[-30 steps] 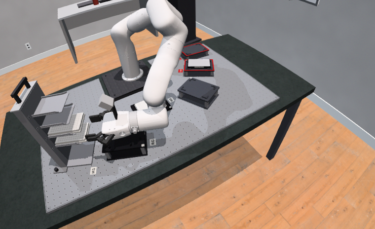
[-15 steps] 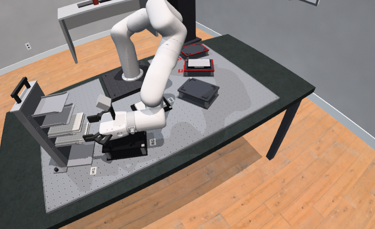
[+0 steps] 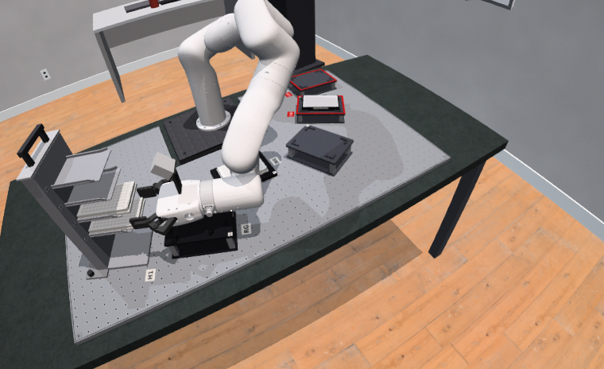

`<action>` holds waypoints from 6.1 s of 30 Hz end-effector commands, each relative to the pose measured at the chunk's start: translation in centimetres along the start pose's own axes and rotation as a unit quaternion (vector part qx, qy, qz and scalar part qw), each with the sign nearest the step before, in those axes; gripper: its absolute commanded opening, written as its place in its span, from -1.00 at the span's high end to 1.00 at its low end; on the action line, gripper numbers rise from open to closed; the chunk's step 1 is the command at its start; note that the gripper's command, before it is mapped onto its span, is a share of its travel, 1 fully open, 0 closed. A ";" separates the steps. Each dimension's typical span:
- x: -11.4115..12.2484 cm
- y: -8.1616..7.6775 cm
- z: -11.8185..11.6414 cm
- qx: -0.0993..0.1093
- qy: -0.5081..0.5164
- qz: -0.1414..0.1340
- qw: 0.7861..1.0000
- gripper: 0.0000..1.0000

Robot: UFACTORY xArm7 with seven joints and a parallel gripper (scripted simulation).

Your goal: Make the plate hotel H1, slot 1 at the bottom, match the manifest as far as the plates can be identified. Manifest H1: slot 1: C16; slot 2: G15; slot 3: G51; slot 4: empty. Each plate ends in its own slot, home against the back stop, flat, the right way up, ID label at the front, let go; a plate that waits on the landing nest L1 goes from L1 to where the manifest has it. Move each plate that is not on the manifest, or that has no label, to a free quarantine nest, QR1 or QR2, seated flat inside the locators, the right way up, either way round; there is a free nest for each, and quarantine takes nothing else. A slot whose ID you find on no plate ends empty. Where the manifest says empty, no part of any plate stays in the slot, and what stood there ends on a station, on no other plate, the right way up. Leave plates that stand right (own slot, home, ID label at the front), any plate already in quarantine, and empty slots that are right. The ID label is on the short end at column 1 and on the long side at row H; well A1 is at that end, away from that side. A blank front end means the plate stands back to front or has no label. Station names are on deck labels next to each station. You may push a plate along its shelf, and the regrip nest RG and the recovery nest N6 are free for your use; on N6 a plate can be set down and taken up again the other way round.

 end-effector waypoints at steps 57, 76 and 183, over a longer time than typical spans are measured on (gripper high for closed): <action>-0.2 0.9 0.0 0.000 0.002 0.000 1.000 1.00; -0.2 0.9 0.0 0.000 0.002 0.000 1.000 1.00; -0.3 -11.7 0.0 0.000 0.002 0.000 1.000 1.00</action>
Point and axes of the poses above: the point where the finger pads meet when closed, its own y axis out along the fingers, its own z axis across the jaws, x = y × z, the point moved 5 cm from there along -y, back along the fingers, and after that the axes turned 15 degrees about -y, right-handed, at the moved point
